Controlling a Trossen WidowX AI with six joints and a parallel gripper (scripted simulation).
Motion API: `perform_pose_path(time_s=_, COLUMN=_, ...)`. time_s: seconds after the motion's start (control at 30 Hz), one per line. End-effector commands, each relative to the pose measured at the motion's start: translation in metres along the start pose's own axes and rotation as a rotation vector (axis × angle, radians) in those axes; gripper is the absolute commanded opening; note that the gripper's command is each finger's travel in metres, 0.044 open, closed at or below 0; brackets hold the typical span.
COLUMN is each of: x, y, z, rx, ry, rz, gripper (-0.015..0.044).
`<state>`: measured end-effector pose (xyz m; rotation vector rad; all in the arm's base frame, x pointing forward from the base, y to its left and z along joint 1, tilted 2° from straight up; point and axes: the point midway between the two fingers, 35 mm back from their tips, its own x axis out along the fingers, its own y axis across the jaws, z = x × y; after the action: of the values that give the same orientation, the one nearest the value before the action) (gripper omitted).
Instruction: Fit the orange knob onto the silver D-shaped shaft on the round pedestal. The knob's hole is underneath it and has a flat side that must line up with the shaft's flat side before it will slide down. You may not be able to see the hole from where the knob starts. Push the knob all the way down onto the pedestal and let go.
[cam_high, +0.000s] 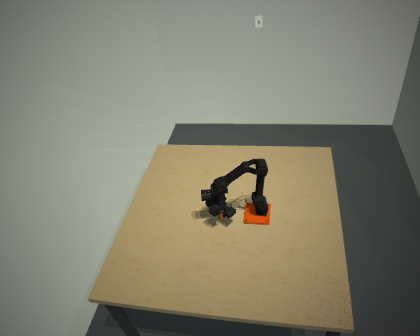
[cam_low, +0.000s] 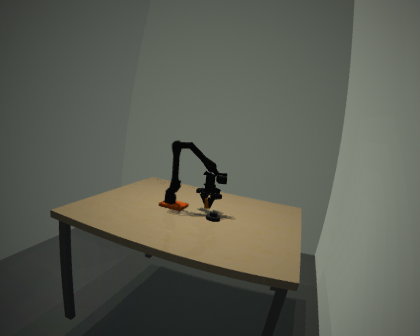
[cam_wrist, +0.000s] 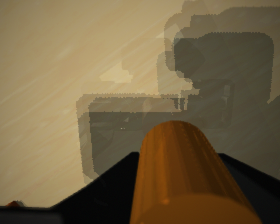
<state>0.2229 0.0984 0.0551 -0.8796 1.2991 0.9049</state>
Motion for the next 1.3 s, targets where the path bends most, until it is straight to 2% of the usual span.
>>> perform_pose_path(time_s=0.0, x=-0.017, y=-0.005, z=0.004, rx=0.001, ry=-0.005, rz=-0.008, gripper=0.0000)
perform_pose_path(time_s=0.7, x=-0.114, y=-0.004, z=0.001, rx=-0.029, ry=0.023, rz=0.034, gripper=0.0000)
perform_pose_path(time_s=0.87, x=-0.116, y=-0.004, z=0.001, rx=-0.028, ry=0.025, rz=0.029, gripper=0.0000)
perform_pose_path(time_s=1.27, x=-0.135, y=-0.001, z=0.016, rx=-0.025, ry=0.027, rz=-0.214, gripper=0.0000)
